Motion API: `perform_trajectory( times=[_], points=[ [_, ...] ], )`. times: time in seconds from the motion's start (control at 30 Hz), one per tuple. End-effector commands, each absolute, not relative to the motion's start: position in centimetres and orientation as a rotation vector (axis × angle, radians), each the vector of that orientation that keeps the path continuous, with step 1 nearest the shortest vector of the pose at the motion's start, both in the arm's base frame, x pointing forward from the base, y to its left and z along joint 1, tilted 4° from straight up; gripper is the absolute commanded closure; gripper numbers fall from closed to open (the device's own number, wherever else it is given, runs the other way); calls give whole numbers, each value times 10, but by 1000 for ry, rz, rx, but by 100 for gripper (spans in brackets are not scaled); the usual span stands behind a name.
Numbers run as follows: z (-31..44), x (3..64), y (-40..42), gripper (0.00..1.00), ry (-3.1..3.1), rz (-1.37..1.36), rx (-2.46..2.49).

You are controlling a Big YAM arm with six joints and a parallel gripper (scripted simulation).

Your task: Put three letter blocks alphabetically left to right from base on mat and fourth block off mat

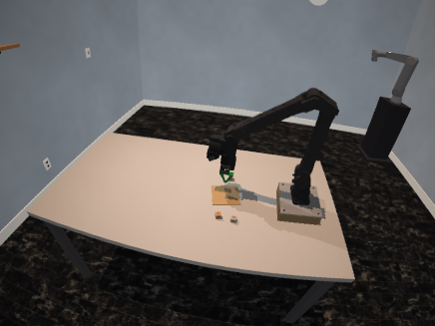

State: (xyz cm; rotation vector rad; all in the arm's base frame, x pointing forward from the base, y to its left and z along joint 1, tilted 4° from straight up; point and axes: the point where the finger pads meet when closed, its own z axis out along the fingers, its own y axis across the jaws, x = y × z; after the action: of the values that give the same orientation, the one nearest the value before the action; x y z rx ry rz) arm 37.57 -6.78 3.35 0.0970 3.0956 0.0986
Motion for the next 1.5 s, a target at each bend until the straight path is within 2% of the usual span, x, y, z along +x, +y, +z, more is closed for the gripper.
perform_trajectory(
  times=[0.0, 0.13, 0.33, 0.37, 0.83, 1.03, 1.1, 1.47],
  points=[
    [31, 370, -70, 10, 3130, 106, 100],
    [66, 393, -78, 10, 3052, 80, 96],
    [43, 373, -72, 10, 3124, 104, 100],
    [43, 373, -72, 0, 3124, 104, 100],
    [47, 382, -63, 0, 3111, 98, 7],
    [56, 405, -29, 0, 3030, 82, -532],
    [56, 405, -29, 0, 3030, 82, -532],
    [55, 419, 100, 0, 2646, 49, -1546]
  ],
)
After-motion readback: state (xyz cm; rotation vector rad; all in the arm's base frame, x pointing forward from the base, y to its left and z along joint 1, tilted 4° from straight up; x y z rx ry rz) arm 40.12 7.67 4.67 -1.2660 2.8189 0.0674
